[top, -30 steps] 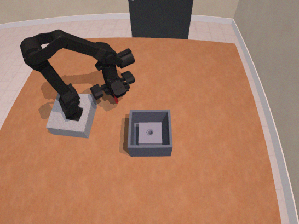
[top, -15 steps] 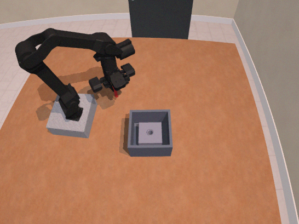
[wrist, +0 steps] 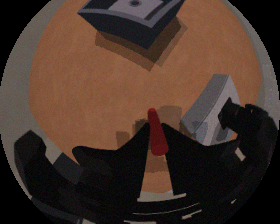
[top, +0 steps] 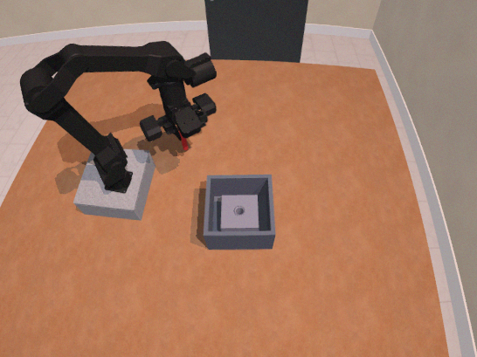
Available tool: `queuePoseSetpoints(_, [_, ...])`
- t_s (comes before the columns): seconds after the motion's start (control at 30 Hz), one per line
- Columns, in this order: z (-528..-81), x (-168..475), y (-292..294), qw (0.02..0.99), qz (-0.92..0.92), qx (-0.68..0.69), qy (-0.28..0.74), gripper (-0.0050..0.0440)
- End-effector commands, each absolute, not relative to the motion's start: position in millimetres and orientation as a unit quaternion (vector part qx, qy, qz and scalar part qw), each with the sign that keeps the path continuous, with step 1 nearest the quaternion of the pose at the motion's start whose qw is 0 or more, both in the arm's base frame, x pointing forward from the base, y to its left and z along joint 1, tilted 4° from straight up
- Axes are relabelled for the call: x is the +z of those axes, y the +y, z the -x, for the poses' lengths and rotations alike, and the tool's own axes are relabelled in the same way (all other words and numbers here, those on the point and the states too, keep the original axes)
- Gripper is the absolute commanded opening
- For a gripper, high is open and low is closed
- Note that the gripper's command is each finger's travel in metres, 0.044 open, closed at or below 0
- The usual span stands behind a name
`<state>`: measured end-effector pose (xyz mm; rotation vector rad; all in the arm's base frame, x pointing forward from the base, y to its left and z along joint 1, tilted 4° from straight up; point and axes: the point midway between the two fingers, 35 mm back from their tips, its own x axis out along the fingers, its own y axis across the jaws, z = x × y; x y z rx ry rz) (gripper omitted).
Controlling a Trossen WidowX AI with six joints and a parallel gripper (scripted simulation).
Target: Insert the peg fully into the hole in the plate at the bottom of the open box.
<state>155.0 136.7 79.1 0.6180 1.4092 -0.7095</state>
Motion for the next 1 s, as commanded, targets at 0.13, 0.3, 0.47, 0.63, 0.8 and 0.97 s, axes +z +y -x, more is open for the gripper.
queuePoseSetpoints(0.13, [-175.9, 88.9, 127.3, 0.662, -0.277, -0.312, 0.623, 0.0])
queuePoseSetpoints(0.3, [-186.1, 93.6, 120.3, 0.662, -0.277, -0.312, 0.623, 0.0])
queuePoseSetpoints(0.47, [-195.9, 98.3, 112.7, 0.662, -0.278, -0.311, 0.623, 0.0])
queuePoseSetpoints(0.63, [-207.5, 104.0, 102.3, 0.662, -0.279, -0.311, 0.622, 0.0])
queuePoseSetpoints(0.8, [-218.2, 109.7, 90.9, 0.663, -0.279, -0.311, 0.622, 0.0])
queuePoseSetpoints(0.97, [-223.9, 112.9, 84.0, 0.663, -0.279, -0.31, 0.621, 0.0])
